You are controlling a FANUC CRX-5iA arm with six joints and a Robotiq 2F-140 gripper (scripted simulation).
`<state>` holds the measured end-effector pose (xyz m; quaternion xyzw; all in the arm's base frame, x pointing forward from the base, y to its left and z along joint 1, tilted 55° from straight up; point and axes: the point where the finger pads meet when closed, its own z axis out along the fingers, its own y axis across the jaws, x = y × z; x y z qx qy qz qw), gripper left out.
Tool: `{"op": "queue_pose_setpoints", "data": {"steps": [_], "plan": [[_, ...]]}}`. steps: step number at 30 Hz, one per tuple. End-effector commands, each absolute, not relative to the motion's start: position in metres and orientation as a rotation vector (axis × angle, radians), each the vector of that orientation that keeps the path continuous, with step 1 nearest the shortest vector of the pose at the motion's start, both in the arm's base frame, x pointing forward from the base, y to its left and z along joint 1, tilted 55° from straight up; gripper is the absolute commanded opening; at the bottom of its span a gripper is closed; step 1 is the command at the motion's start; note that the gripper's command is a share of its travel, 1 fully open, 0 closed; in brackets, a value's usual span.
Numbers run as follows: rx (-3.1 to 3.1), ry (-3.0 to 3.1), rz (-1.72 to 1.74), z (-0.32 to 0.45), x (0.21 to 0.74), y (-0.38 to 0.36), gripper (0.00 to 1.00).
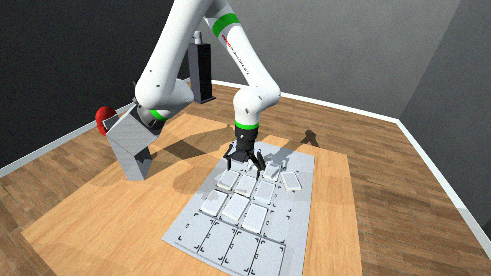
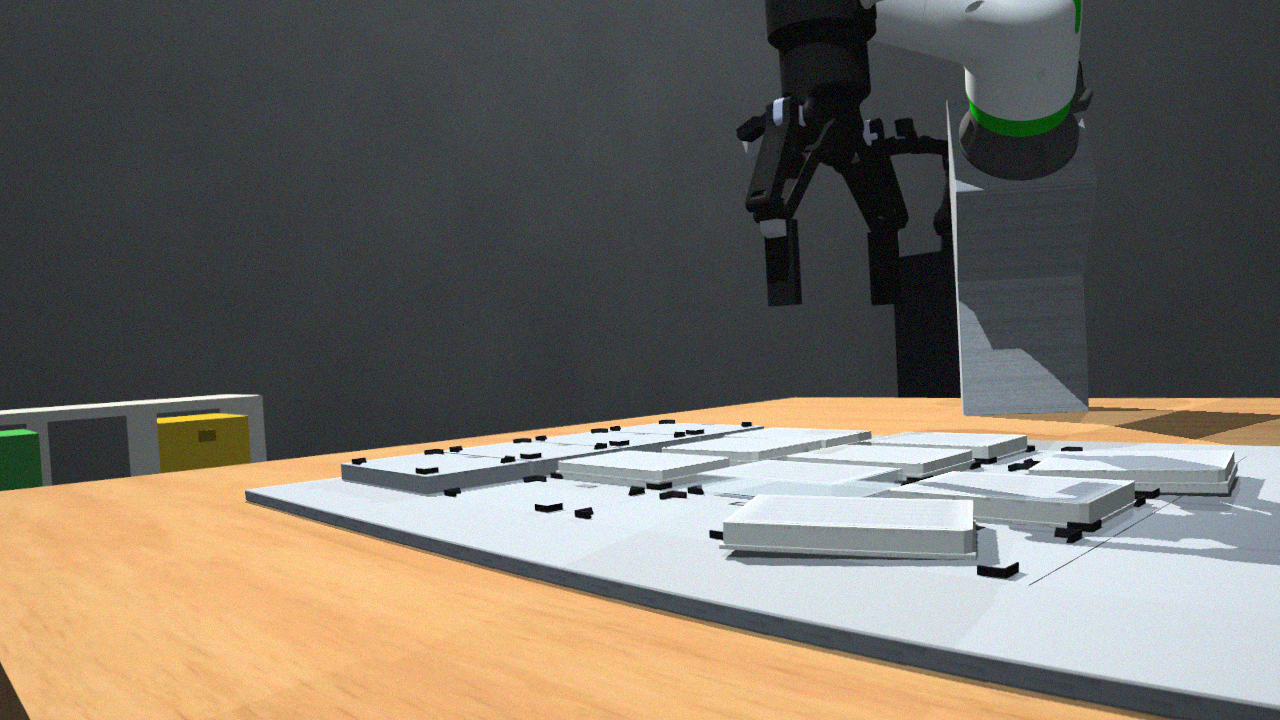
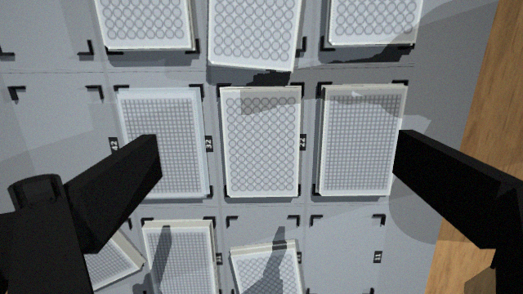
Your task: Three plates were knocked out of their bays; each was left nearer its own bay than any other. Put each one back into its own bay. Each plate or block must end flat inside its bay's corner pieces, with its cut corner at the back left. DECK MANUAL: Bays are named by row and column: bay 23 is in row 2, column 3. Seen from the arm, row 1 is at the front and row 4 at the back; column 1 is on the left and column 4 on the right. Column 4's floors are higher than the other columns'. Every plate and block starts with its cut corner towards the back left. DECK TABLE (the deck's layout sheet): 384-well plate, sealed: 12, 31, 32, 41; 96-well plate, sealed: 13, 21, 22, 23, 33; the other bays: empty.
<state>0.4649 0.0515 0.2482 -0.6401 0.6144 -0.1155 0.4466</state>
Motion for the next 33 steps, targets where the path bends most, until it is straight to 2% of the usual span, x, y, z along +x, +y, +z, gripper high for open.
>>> {"op": "queue_pose_setpoints", "data": {"steps": [1,28,33], "plan": [[-1.585,1.521,-0.288,0.249,0.465,0.051,1.0],[-1.585,1.521,-0.288,0.249,0.465,0.051,1.0],[-1.584,1.521,-0.288,0.257,0.461,0.069,1.0]]}}
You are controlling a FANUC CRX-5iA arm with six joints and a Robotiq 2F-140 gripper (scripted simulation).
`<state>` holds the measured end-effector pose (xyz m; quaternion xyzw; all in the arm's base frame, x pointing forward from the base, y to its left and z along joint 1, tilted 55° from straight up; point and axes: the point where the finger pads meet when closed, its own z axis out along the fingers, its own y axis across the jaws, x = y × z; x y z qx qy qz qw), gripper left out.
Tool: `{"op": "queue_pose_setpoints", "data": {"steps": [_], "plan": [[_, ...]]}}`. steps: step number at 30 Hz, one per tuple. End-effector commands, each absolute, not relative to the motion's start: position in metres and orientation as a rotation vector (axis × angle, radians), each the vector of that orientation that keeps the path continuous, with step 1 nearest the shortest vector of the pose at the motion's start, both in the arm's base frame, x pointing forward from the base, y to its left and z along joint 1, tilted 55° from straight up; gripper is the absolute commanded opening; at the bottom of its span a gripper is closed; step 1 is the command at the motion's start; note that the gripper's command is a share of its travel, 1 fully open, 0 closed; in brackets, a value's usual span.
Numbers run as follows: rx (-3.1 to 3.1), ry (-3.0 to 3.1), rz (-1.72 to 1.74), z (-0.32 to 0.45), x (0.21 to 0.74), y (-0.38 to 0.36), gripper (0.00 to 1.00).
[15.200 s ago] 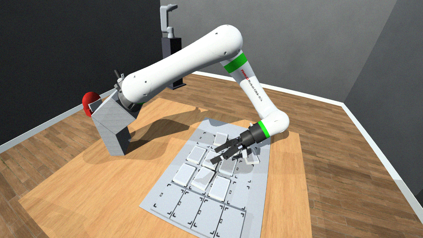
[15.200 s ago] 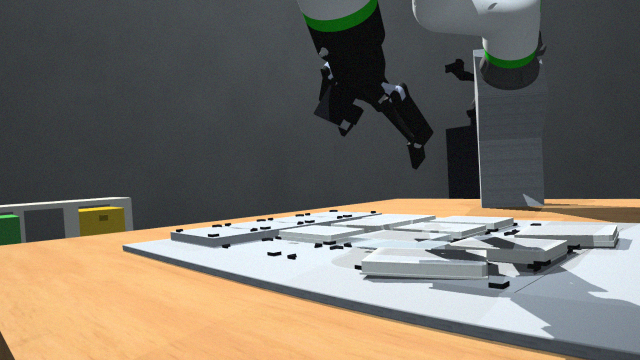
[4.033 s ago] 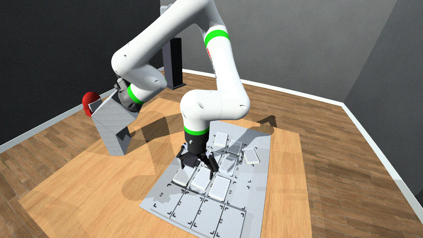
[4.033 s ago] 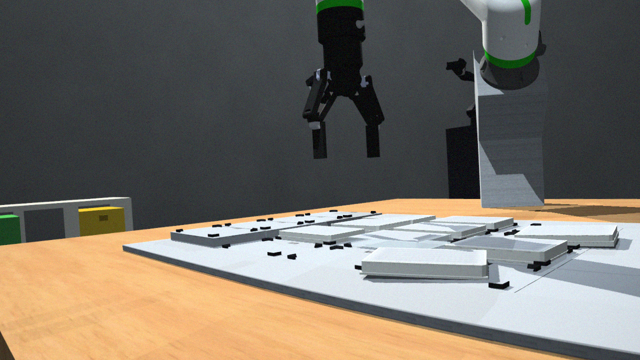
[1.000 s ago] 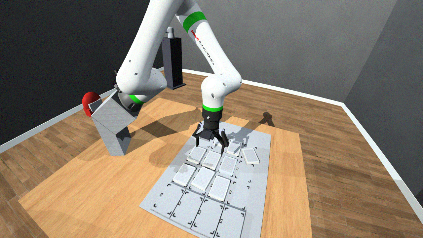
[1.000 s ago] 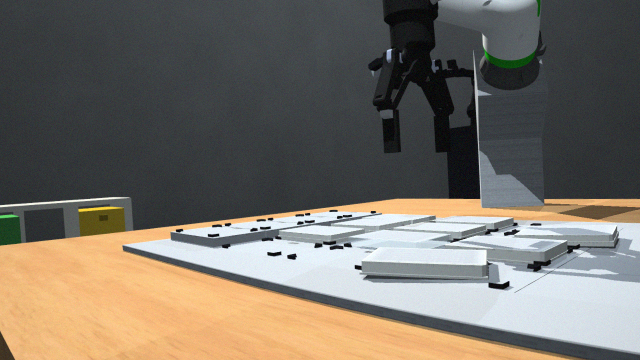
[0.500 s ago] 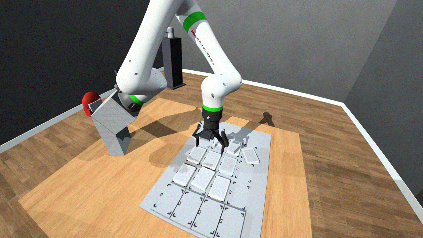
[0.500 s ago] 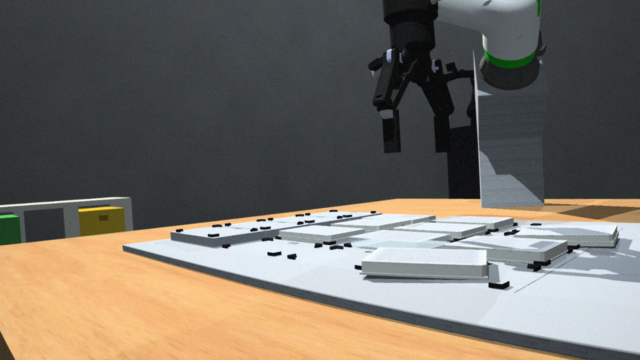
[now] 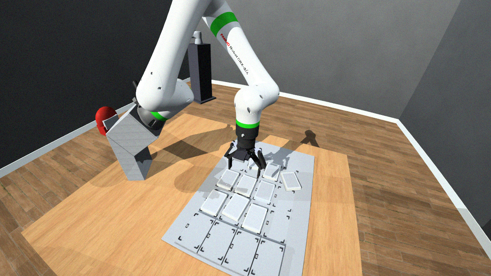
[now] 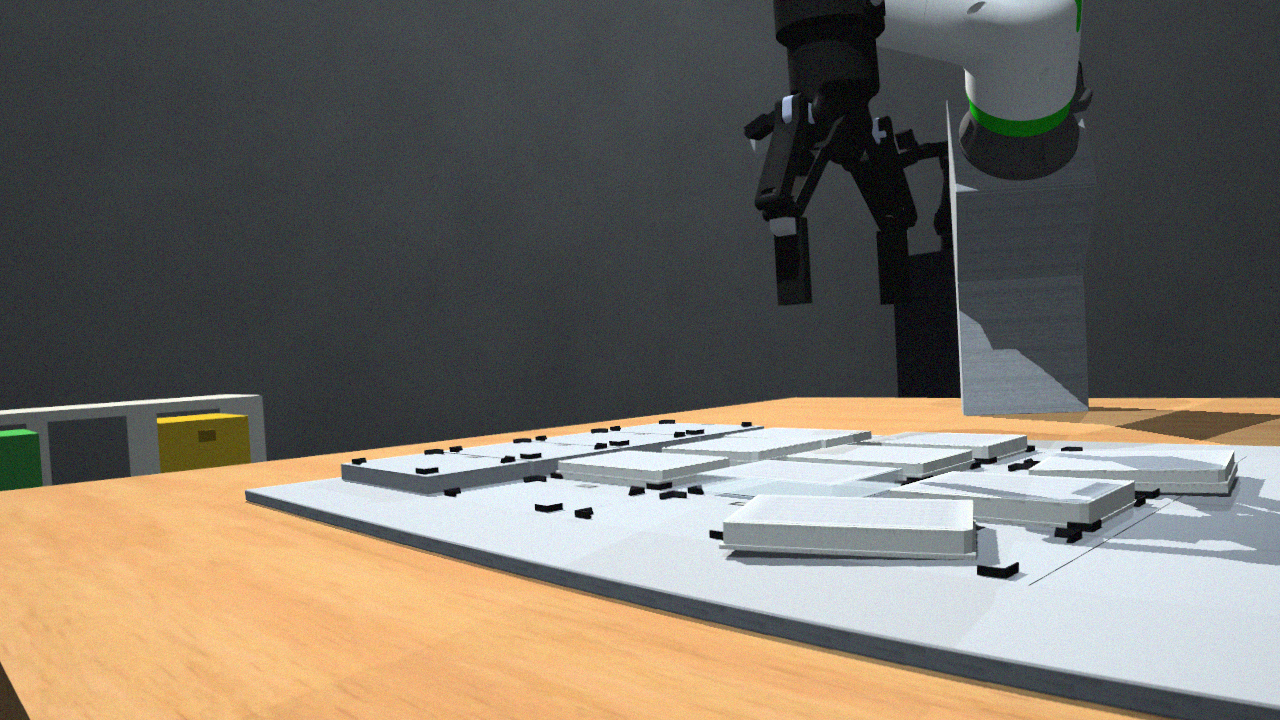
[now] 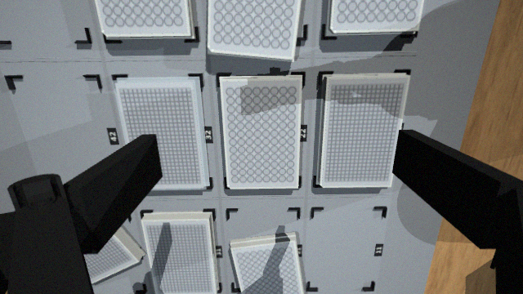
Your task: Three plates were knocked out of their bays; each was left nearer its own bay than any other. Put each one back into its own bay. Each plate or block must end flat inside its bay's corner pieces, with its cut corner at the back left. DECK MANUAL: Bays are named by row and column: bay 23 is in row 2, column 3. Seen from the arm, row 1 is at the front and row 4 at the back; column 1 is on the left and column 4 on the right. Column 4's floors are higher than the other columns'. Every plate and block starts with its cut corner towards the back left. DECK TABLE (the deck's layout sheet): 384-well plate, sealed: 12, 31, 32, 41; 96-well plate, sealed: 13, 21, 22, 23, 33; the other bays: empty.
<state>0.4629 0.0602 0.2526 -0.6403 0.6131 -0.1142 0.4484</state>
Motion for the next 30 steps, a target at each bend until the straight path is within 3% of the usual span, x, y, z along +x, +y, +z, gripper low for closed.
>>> {"op": "queue_pose_setpoints", "data": {"steps": [1,30], "plan": [[-1.584,1.521,-0.288,0.259,0.46,0.072,1.0],[-1.584,1.521,-0.287,0.299,0.438,0.162,1.0]]}}
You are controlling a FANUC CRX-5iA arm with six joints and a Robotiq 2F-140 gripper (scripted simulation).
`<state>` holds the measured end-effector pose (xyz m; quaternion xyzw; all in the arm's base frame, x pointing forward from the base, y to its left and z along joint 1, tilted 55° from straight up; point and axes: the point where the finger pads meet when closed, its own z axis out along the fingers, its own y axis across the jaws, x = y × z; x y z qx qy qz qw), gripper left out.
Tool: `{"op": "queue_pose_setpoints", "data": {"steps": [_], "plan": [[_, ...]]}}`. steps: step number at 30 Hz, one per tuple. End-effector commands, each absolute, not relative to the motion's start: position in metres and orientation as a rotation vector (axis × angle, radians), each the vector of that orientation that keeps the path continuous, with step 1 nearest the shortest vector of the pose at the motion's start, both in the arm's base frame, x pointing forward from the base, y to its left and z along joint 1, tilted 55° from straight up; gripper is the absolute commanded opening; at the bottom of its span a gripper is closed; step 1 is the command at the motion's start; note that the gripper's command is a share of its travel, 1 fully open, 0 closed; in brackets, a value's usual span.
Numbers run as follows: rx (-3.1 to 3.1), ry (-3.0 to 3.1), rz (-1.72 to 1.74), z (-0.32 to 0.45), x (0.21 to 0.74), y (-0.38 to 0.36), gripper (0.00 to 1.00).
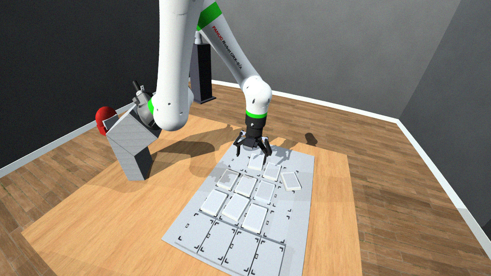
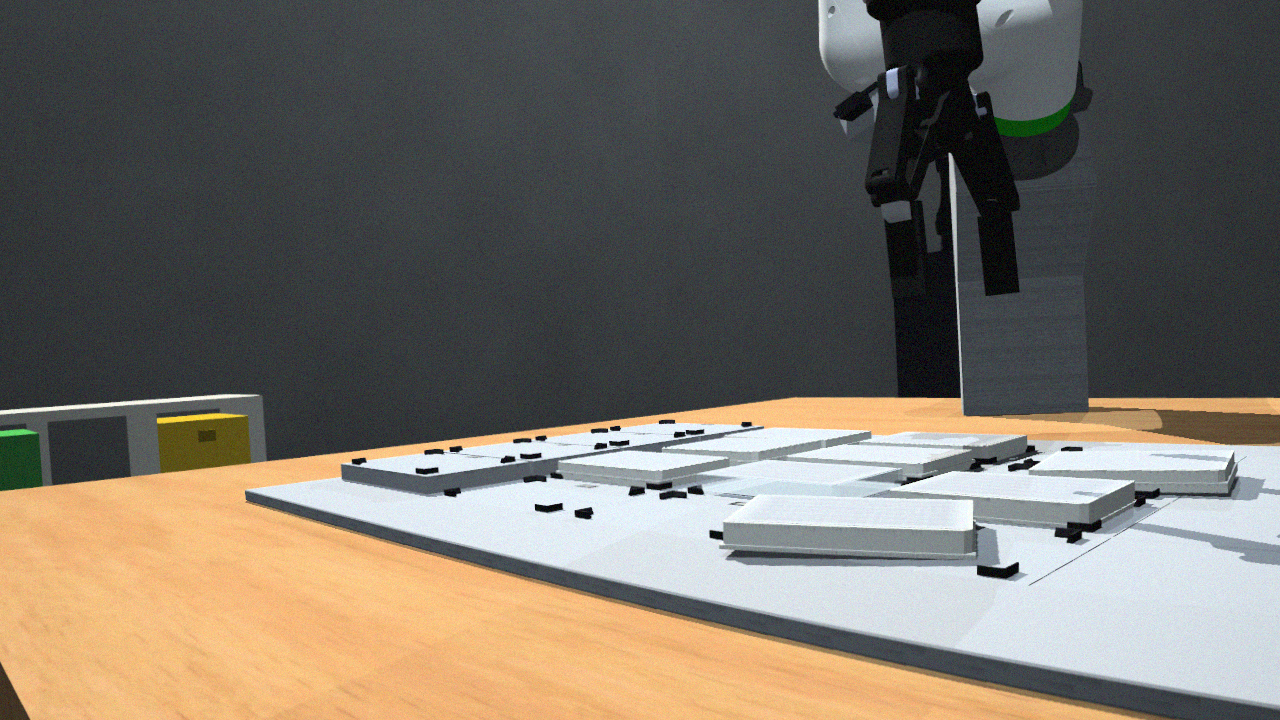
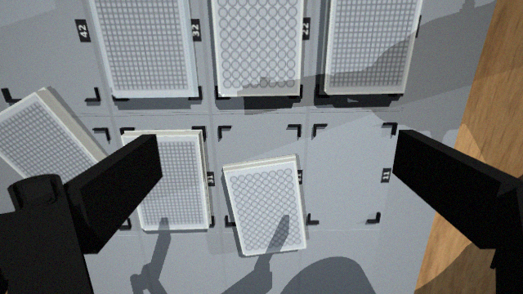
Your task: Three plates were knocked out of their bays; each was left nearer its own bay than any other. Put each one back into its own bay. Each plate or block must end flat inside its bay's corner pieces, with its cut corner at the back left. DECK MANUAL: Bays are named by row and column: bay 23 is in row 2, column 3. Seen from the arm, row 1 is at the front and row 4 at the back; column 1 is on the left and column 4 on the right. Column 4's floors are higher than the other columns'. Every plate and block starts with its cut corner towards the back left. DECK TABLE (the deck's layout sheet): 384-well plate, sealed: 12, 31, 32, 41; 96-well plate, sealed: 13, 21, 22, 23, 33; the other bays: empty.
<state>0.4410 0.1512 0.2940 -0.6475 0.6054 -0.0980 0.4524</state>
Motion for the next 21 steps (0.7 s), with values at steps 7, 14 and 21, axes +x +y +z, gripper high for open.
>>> {"op": "queue_pose_setpoints", "data": {"steps": [7,14,21], "plan": [[-1.584,1.521,-0.287,0.307,0.434,0.179,1.0],[-1.584,1.521,-0.287,0.315,0.429,0.197,1.0],[-1.584,1.521,-0.286,0.315,0.429,0.197,1.0]]}}
